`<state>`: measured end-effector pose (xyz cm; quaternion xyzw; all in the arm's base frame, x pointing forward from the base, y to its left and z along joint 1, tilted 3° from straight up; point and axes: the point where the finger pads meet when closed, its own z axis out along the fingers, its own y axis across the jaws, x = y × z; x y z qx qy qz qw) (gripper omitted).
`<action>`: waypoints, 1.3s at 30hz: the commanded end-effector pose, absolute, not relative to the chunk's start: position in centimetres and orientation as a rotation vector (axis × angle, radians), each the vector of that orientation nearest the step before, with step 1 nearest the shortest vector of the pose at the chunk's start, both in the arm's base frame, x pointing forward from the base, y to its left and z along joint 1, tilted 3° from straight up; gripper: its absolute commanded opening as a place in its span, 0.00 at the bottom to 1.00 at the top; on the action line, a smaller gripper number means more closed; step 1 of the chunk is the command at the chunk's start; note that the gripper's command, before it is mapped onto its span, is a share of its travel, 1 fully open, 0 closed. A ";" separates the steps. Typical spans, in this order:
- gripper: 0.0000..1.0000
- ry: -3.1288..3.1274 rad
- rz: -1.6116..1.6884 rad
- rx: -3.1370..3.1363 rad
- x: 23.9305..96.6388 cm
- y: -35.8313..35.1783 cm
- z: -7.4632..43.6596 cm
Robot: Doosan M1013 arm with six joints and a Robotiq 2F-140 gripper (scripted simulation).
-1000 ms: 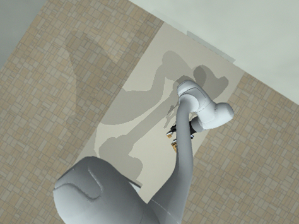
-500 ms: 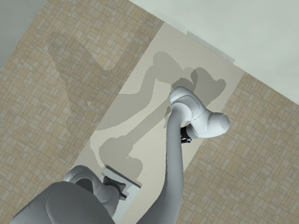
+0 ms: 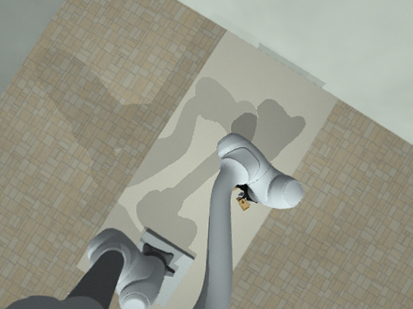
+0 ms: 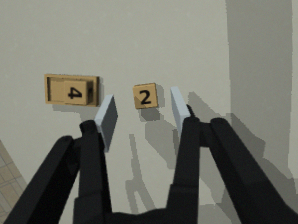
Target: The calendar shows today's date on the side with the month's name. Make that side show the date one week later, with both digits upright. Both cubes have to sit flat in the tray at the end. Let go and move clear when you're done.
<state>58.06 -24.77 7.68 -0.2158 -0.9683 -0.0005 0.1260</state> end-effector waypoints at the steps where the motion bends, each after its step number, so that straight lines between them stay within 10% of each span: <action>1: 0.47 -2.864 0.013 -0.636 58.0 -24.8 7.6; 13: 0.47 -3.061 0.083 -0.671 57.5 -24.5 7.8; 14: 1.00 -3.061 0.083 -0.671 57.5 -24.5 7.8; 39: 1.00 -2.947 0.084 -1.086 57.5 -24.5 8.0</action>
